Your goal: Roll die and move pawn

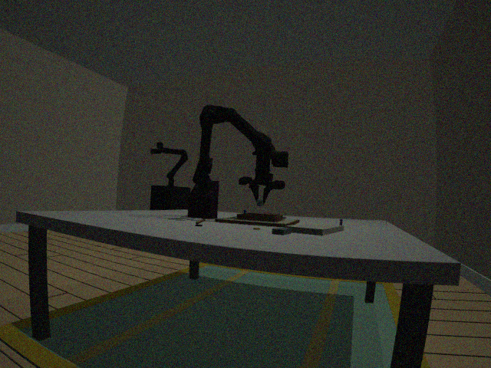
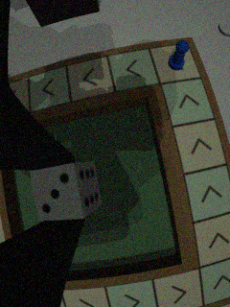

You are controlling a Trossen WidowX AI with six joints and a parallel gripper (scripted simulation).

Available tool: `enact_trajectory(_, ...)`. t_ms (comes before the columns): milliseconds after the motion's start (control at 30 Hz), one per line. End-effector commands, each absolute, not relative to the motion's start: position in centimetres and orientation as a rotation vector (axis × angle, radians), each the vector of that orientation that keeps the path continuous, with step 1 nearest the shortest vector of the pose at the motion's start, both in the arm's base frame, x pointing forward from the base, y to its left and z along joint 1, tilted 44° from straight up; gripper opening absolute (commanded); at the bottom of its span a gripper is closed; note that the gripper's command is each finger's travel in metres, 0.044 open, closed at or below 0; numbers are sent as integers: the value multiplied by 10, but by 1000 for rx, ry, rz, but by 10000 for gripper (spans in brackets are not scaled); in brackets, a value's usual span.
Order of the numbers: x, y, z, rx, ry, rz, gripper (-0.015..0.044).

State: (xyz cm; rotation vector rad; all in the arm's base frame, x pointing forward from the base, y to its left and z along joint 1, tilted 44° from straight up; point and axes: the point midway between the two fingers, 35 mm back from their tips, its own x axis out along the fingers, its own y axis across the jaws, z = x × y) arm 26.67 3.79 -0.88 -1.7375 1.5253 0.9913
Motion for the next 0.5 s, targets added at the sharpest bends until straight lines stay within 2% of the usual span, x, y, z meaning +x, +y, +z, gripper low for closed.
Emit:
enact_trajectory(0,263,36,-12,-1631,1467,1099,0)
enact_trajectory(467,262,35,-16,-1332,1103,1346,0)
